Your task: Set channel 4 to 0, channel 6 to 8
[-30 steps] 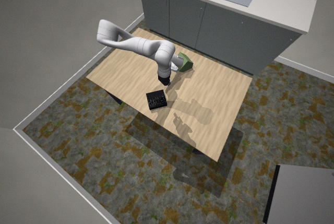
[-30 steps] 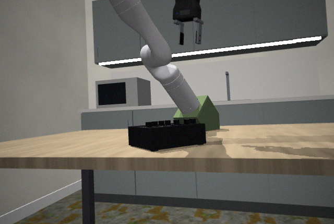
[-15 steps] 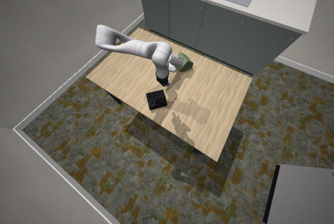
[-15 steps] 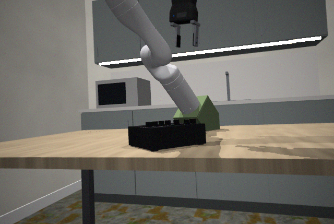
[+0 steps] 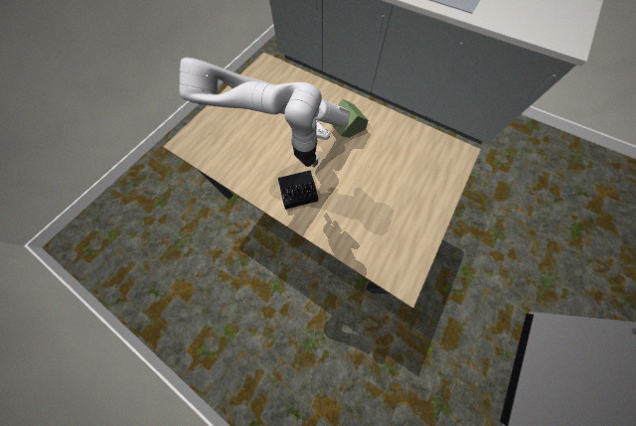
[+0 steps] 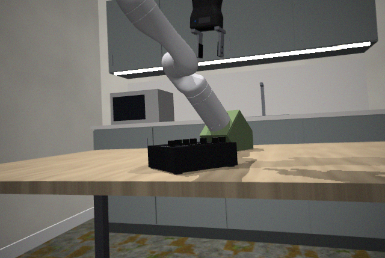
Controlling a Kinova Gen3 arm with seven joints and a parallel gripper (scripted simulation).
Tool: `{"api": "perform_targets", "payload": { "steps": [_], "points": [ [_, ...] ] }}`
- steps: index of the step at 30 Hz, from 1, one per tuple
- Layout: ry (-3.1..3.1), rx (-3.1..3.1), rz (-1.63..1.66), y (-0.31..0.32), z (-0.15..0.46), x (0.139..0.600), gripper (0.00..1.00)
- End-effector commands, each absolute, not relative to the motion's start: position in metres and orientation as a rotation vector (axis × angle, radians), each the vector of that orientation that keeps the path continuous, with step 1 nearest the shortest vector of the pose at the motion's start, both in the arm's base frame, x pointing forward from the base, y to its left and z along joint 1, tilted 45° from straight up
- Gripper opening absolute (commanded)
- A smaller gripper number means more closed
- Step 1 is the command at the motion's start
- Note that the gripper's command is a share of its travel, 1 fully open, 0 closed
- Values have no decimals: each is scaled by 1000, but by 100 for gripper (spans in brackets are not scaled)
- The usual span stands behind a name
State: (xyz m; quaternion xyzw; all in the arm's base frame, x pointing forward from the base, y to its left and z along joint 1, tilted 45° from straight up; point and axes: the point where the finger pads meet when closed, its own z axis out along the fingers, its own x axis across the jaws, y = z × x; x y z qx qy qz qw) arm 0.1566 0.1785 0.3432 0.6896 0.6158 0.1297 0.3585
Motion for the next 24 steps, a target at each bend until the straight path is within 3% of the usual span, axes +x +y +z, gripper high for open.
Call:
{"api": "perform_targets", "payload": {
  "steps": [1, 24],
  "points": [
    [1608, 1780, 325, 174, 341, 160, 100],
    [1642, 1743, 331, 162, 342, 179, 100]
  ]
}}
